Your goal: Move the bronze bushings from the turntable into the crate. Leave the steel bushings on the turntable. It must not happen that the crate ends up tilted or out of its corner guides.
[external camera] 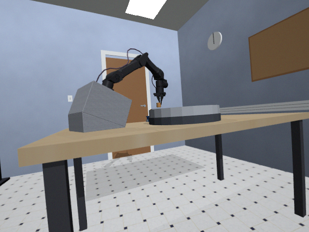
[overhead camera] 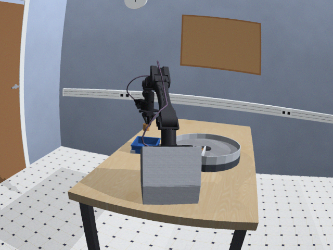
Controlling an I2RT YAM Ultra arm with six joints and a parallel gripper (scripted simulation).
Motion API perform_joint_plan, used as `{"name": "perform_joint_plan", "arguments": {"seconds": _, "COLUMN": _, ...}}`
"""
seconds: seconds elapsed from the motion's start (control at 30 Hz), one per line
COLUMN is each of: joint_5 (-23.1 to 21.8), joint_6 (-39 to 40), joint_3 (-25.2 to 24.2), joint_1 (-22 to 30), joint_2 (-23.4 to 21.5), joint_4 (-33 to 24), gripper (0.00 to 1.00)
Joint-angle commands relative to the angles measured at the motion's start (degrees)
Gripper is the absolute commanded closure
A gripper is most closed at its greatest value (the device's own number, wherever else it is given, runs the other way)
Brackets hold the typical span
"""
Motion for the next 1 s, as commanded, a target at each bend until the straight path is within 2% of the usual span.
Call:
{"name": "perform_joint_plan", "arguments": {"seconds": 0.0, "joint_5": 0.2, "joint_6": 0.4, "joint_3": 2.3, "joint_1": 0.7, "joint_2": 0.7, "joint_4": -1.0, "gripper": 1.00}}
{"name": "perform_joint_plan", "arguments": {"seconds": 0.97, "joint_5": -0.2, "joint_6": -0.4, "joint_3": 3.3, "joint_1": -0.5, "joint_2": 0.6, "joint_4": -1.5, "gripper": 1.00}}
